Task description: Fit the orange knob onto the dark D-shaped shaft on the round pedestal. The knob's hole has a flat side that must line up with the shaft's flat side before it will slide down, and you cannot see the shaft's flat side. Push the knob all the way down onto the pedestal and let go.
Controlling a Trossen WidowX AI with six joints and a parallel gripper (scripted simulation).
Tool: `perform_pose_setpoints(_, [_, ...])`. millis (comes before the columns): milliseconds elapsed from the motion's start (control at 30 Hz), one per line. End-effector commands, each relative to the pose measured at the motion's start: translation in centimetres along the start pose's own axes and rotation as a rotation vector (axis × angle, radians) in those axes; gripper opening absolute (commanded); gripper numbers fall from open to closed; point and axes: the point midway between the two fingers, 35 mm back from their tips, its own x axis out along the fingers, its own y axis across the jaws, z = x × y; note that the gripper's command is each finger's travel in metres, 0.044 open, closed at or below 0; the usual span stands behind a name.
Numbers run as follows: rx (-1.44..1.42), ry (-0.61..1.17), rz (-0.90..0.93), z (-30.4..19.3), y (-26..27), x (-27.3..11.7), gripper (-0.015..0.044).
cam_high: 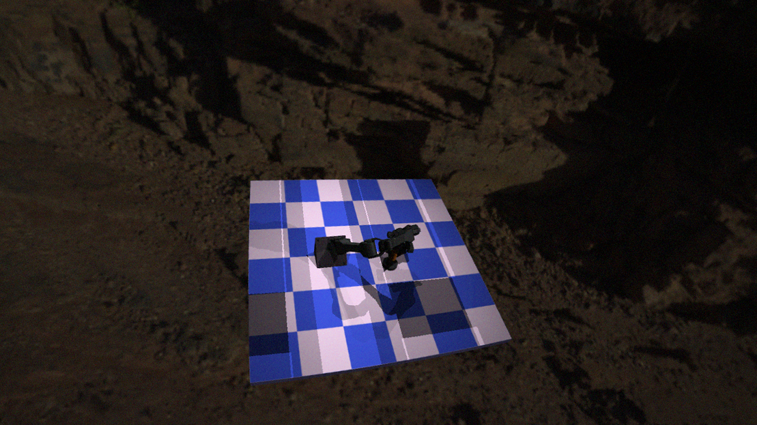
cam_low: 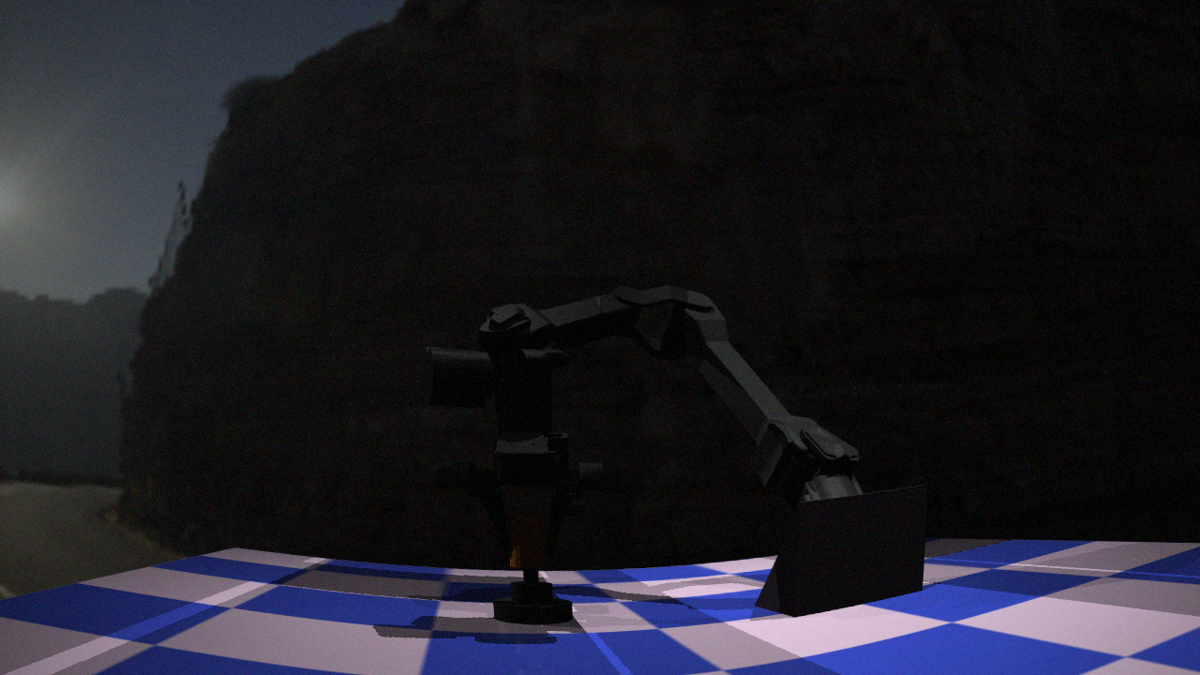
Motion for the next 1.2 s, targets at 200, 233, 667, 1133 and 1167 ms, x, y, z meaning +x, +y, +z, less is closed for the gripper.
perform_pose_setpoints(200, [-0.002,0.000,-0.001,0.13,0.11,0.14,0.0000])
perform_pose_setpoints(233, [-0.002,0.000,-0.001,0.12,0.14,0.14,0.0000])
perform_pose_setpoints(667, [-0.002,0.000,-0.001,-0.11,0.11,-0.08,0.0000])
perform_pose_setpoints(1133, [-0.001,-0.001,-0.001,0.09,-0.08,0.02,0.0000])
perform_pose_setpoints(1167, [-0.001,-0.001,-0.001,0.10,-0.07,0.04,0.0000])
